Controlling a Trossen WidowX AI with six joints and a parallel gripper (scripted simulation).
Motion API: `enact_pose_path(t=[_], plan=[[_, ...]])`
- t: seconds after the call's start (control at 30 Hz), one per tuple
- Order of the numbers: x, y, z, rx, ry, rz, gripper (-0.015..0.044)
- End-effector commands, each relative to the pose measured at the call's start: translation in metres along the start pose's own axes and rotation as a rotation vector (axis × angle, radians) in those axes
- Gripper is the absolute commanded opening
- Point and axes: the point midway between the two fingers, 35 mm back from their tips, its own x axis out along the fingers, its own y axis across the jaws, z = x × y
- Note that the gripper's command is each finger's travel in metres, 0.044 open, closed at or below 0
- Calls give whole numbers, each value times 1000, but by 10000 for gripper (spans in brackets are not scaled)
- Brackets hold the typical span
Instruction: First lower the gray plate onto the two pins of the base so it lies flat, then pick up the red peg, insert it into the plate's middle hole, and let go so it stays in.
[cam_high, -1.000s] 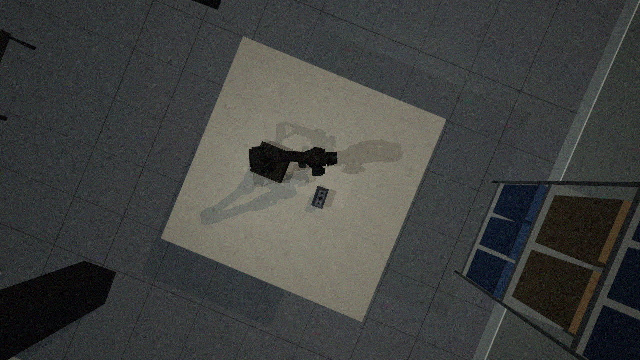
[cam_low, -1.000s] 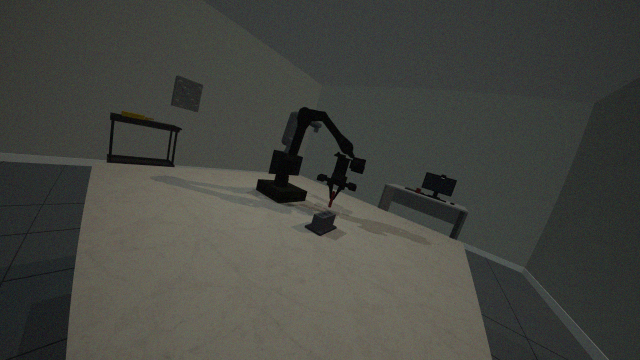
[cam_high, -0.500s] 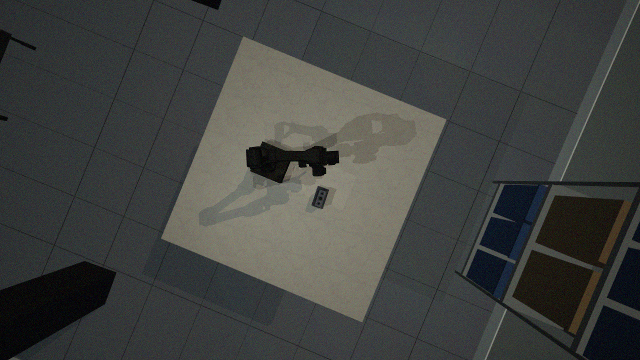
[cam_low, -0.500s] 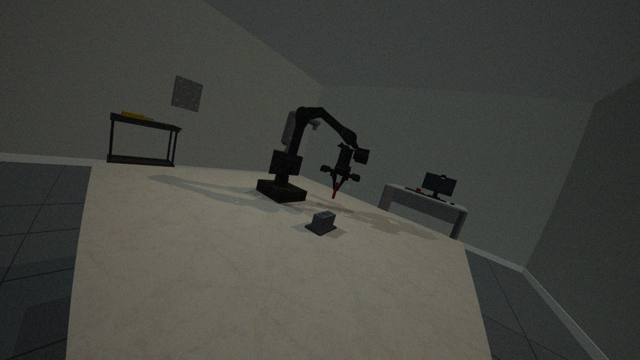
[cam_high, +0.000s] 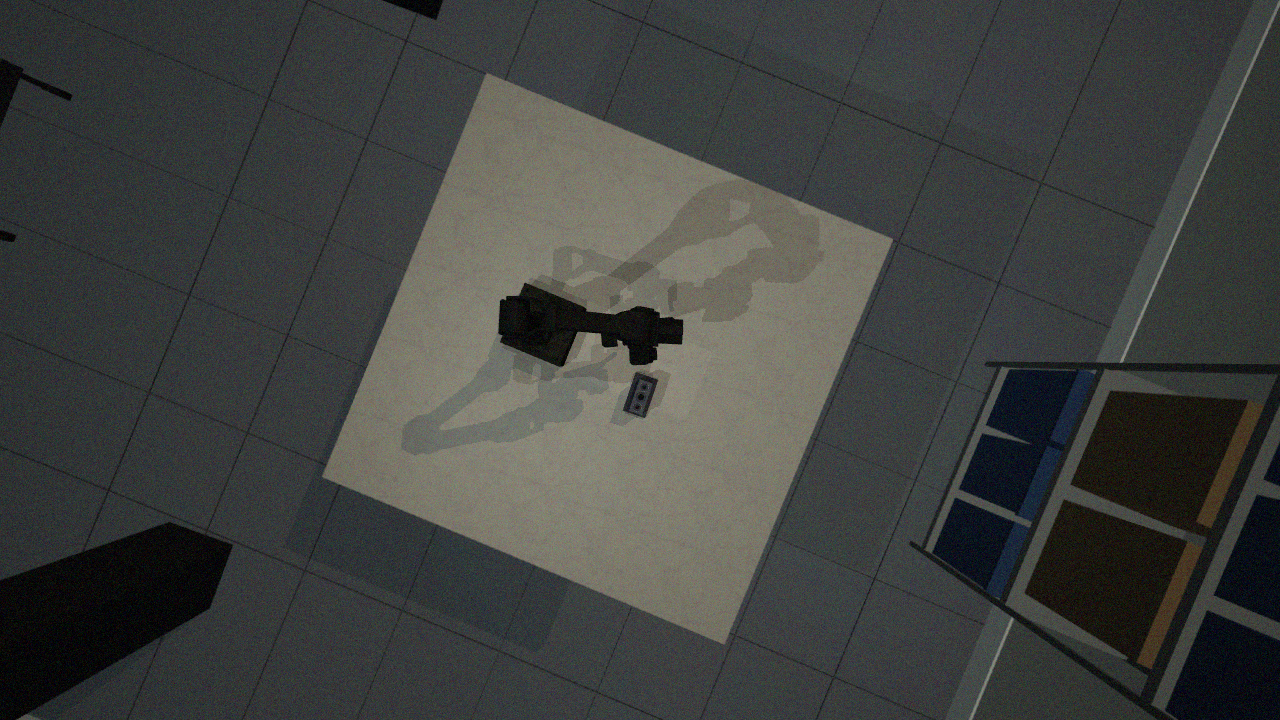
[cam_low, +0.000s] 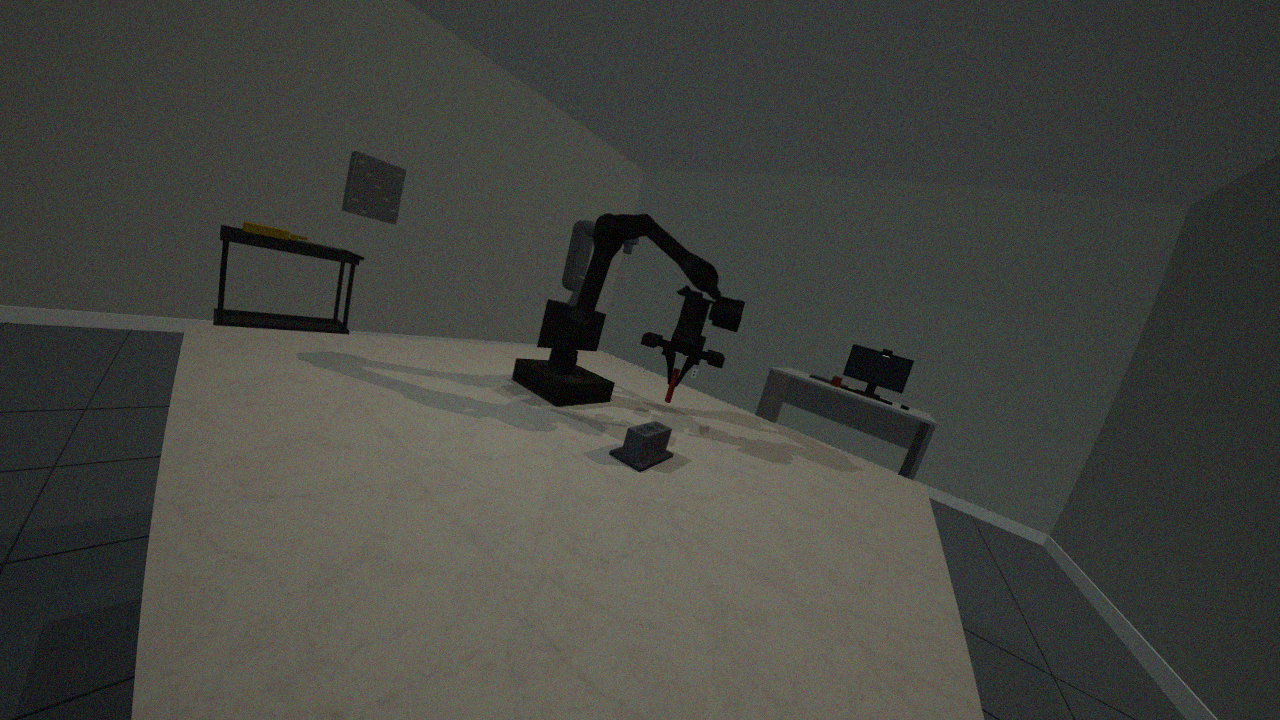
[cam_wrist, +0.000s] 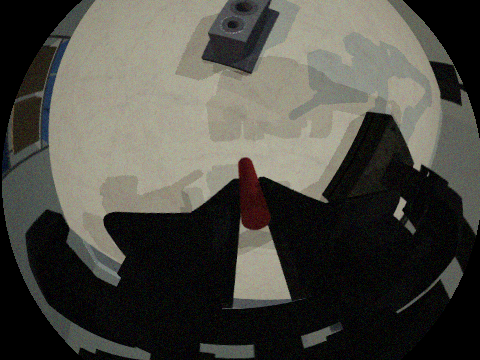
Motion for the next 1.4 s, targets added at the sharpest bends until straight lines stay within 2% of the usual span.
enact_pose_path(t=[0.0, 1.37], plan=[[-1, 3, 10, -7, -1, 3, 0], [-5, 2, 132, 9, -17, 3, 0]])
